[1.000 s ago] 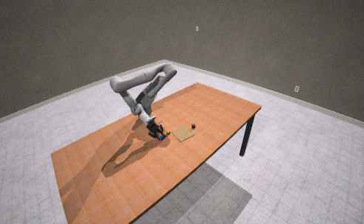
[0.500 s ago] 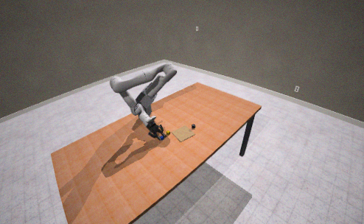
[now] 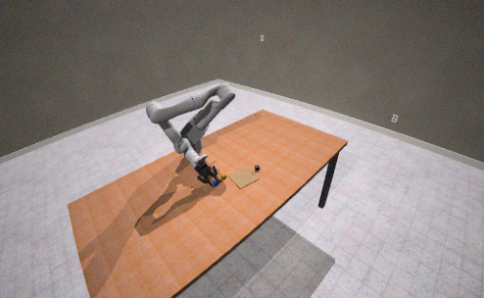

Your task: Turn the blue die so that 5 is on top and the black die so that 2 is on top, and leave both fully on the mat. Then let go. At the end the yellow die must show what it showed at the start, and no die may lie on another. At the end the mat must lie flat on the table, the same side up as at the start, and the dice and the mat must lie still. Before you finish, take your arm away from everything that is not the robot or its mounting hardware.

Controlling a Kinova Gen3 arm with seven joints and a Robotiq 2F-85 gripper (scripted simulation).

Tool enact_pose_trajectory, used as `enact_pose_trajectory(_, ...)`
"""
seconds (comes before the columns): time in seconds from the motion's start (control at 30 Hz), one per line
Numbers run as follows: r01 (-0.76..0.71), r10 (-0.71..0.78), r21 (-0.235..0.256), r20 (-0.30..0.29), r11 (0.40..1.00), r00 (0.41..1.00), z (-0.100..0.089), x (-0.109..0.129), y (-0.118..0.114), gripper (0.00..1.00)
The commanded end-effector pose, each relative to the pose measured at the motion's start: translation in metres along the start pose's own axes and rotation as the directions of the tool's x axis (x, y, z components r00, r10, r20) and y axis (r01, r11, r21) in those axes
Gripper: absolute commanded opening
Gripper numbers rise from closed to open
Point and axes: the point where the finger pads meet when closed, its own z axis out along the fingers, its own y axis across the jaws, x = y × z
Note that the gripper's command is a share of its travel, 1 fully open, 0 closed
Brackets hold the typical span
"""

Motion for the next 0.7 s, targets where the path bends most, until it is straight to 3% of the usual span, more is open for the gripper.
enact_pose_trajectory(0.0, 0.005, -0.005, -0.003, 0.001, 1.0, 1.0, -0.002, -0.001, 0.001, 0.41)
enact_pose_trajectory(0.2, 0.005, -0.005, -0.003, 0.001, 1.0, 1.0, -0.012, -0.001, 0.001, 0.41)
enact_pose_trajectory(0.5, 0.005, -0.005, -0.003, 0.001, 1.0, 1.0, -0.043, -0.001, 0.001, 0.41)
enact_pose_trajectory(0.67, 0.005, -0.005, -0.003, 0.001, 1.0, 1.0, -0.049, -0.001, 0.001, 0.41)
